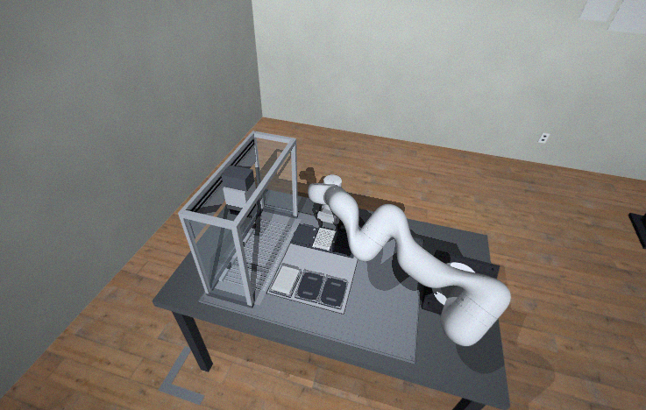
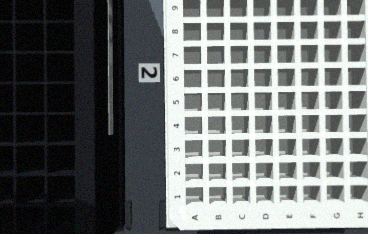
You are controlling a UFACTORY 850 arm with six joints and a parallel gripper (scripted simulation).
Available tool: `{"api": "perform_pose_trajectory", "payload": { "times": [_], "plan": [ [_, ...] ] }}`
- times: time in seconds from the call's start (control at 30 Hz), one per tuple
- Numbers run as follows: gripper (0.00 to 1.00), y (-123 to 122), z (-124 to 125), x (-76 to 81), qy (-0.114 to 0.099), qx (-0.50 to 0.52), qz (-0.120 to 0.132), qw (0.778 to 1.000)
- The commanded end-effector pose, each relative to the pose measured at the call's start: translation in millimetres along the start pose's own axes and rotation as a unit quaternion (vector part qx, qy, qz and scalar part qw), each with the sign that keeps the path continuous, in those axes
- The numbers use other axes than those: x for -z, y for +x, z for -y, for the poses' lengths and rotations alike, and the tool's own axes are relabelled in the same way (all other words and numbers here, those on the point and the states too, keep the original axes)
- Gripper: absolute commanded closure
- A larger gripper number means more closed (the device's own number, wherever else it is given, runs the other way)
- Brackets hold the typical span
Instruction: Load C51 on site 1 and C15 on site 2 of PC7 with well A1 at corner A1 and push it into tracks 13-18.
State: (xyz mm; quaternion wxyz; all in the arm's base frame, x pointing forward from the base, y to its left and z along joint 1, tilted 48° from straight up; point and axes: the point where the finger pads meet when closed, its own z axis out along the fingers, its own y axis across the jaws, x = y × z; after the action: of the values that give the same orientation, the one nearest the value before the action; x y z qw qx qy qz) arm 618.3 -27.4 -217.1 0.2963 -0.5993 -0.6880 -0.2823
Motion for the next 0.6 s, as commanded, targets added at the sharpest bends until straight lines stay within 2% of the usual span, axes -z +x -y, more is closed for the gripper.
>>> {"api": "perform_pose_trajectory", "payload": {
  "times": [0.0,0.57],
  "plan": [
    [0.0,2.8,-0.9,1.2,-0.001,0.0,0.001,1.0],
    [0.0,10.3,-0.9,1.2,-0.001,0.0,0.001,1.0]
  ]
}}
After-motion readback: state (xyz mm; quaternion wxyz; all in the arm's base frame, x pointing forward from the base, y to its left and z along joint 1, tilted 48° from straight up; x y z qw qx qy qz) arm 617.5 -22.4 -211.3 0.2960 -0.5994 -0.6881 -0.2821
